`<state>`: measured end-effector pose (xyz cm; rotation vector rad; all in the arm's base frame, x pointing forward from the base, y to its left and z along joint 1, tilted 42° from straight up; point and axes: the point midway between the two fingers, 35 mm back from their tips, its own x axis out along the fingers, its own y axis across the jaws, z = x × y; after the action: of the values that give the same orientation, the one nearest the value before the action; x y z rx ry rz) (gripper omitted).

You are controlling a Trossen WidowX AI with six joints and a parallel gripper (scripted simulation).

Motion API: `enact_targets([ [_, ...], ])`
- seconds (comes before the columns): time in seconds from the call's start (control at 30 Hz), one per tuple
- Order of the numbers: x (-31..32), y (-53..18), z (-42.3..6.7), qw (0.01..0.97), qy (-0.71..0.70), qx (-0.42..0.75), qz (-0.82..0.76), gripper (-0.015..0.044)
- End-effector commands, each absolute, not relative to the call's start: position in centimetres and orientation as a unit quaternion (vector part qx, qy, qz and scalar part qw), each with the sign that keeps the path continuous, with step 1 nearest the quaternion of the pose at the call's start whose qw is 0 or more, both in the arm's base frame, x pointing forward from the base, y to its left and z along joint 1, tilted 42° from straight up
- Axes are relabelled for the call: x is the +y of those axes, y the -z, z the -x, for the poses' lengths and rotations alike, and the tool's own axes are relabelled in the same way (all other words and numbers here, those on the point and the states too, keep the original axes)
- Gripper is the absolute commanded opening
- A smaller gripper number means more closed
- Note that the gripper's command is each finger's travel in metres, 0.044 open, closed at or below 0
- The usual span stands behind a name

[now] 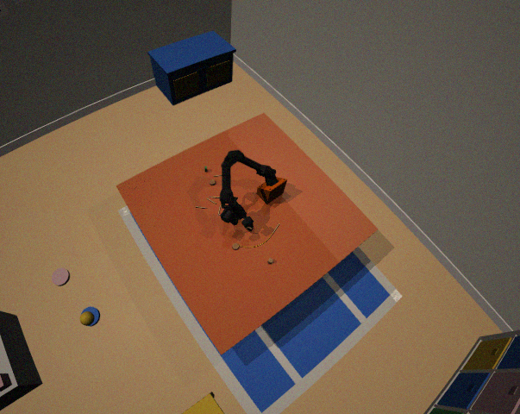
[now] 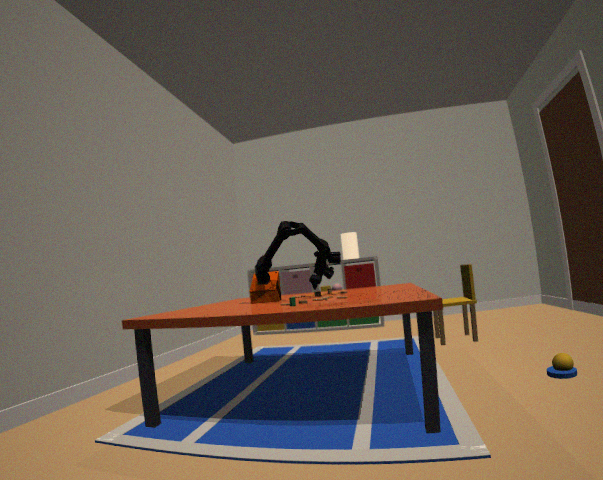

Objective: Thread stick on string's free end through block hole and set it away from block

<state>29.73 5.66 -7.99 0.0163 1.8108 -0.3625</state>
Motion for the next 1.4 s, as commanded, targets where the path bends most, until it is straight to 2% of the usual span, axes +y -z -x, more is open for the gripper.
enact_targets([
  [0.0, 6.3, 9.4, -28.7, 0.524, -0.119, 0.764, 0.359, 0.044],
  [0.17, 6.9, 9.6, -28.5, 0.417, -0.24, 0.708, 0.517, 0.044],
  [0.53, 8.0, 9.8, -28.4, 0.163, -0.407, 0.567, 0.697, 0.044],
  [1.37, 8.1, 9.7, -28.4, 0.159, -0.41, 0.564, 0.699, 0.044],
])
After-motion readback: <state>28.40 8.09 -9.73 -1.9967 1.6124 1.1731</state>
